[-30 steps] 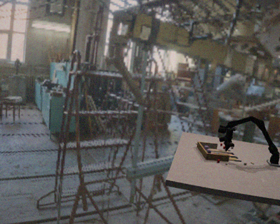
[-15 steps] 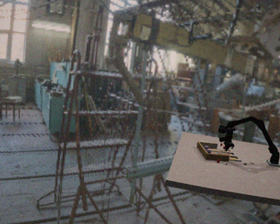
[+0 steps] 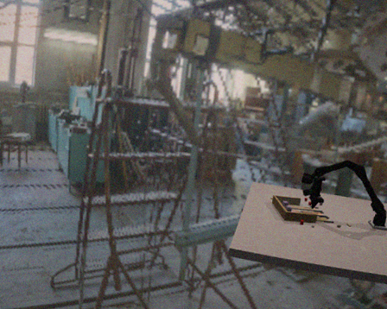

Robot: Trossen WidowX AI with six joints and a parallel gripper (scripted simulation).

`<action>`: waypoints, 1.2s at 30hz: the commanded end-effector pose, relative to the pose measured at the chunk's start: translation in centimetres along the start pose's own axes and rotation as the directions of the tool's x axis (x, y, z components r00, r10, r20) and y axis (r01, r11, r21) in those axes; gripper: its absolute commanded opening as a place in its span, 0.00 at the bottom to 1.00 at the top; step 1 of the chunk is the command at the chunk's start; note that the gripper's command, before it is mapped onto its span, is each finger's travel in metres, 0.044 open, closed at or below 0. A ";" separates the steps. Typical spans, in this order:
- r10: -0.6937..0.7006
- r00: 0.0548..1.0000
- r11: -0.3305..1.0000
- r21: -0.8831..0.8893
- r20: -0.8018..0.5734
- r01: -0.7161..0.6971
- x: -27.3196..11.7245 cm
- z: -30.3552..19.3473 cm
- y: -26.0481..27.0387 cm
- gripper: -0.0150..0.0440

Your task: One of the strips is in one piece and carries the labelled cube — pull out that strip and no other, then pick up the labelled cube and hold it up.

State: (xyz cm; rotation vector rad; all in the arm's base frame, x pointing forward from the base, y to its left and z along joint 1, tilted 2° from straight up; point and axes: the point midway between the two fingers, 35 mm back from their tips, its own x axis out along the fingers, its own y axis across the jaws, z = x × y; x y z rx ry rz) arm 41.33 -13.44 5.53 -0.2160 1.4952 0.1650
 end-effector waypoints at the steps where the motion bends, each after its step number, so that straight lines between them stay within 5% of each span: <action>1: 0.003 1.000 1.000 -0.003 0.005 -0.003 0.2 0.1 0.0 0.25; 36: 0.003 1.000 1.000 -0.003 0.003 -0.003 0.4 -3.0 -0.1 0.25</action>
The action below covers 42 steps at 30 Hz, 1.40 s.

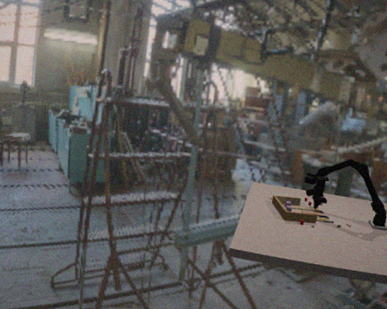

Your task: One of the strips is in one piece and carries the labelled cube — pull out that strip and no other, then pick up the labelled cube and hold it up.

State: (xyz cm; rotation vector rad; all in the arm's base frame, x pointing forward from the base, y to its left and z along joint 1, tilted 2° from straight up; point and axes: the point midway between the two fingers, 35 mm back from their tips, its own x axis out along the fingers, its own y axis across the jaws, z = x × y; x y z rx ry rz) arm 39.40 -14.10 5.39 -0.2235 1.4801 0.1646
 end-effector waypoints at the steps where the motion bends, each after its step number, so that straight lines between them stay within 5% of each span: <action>1: 0.010 1.000 1.000 0.002 -0.011 -0.009 0.4 -1.1 0.0 0.25; 42: 0.009 1.000 1.000 0.002 -0.017 -0.009 0.6 -7.4 -0.1 0.25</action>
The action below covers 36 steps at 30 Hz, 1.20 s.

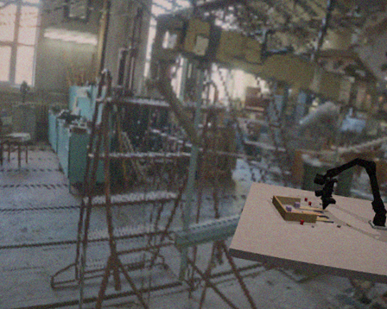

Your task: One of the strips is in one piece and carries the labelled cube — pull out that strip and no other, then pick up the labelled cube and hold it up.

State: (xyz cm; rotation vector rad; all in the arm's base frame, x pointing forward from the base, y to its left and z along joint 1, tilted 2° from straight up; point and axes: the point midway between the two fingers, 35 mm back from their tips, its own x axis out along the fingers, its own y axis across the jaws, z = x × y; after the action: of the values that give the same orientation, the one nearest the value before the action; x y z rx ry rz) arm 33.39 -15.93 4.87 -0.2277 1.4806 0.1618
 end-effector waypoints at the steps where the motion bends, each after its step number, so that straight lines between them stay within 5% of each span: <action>1: 0.014 1.000 1.000 0.003 -0.016 -0.013 0.5 -1.3 0.2 0.25; 36: 0.013 1.000 1.000 0.003 -0.020 -0.013 0.5 -6.7 0.0 0.25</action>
State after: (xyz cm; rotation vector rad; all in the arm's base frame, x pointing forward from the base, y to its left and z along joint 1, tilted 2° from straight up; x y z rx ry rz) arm 28.09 -17.48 4.49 -0.2310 1.4842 0.1628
